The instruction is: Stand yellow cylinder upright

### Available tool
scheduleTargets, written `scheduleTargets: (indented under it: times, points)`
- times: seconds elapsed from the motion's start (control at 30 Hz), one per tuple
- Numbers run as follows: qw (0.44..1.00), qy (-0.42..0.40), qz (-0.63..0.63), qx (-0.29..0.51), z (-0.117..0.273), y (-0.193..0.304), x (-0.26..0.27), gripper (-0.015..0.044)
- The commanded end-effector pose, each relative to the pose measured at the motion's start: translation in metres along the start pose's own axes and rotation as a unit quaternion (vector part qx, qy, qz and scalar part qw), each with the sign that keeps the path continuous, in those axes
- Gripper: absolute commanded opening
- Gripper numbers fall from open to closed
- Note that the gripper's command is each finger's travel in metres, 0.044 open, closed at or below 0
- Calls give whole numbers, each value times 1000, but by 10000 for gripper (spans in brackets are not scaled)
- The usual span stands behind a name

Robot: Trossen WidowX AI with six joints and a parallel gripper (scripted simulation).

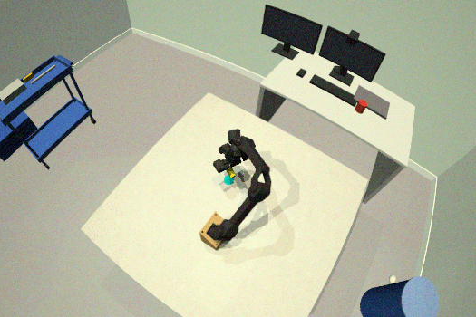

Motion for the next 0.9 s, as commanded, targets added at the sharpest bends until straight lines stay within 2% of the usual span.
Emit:
scheduleTargets:
  times: [0.0, 0.87]
  points:
    - [1000, -9, 1, -16, -3, 3, 0, 105]
    - [993, -38, -7, -108, -20, 18, -4, 105]
Point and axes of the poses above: the point midway between the two fingers, 35 mm back from their tips, its own z axis back along the fingers, its own x axis across the jaws, y = z × x, the point moved 10 cm from there along z, back along the fingers, and after that the axes turned 13 degrees about z, right-handed, at the moved point
